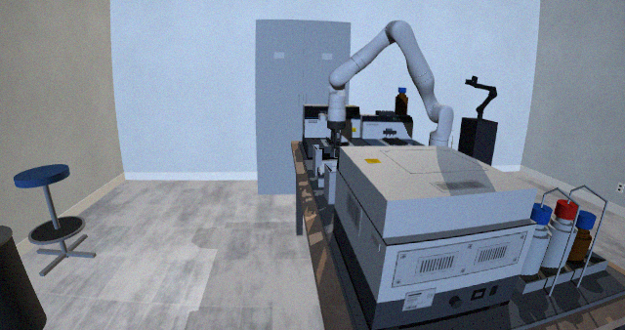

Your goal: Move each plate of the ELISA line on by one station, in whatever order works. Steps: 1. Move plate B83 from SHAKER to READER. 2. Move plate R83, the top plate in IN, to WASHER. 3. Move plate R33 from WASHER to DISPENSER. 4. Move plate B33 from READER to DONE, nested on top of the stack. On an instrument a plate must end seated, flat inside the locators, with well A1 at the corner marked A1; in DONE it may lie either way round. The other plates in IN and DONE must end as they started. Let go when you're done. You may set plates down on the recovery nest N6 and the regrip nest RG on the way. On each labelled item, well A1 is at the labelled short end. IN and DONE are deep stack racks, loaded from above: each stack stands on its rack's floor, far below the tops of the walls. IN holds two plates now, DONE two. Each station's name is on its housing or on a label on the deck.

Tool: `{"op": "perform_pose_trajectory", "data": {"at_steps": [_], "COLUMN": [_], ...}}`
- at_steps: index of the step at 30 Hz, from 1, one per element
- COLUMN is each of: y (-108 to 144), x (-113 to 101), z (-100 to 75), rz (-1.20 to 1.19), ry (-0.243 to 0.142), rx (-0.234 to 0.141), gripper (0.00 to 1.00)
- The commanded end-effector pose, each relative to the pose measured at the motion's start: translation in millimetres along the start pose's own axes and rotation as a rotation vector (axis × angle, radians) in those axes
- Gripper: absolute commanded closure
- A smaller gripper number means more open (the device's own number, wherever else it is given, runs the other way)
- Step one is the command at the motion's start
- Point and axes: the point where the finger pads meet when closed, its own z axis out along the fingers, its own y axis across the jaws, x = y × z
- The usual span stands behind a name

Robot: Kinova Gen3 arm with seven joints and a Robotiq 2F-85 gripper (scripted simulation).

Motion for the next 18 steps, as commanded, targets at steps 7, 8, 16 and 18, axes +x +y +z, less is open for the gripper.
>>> {"op": "perform_pose_trajectory", "data": {"at_steps": [7, 8, 16, 18], "y": [0.0, 0.0, 0.0, 0.0], "x": [0.6, 0.5, 0.6, 0.6], "z": [8.5, 9.9, 20.6, 23.3], "rz": [0.000, 0.000, 0.000, 0.000], "ry": [0.002, 0.002, 0.002, 0.002], "rx": [0.000, 0.000, 0.000, 0.000], "gripper": [0.00, 0.00, 0.00, 0.00]}}
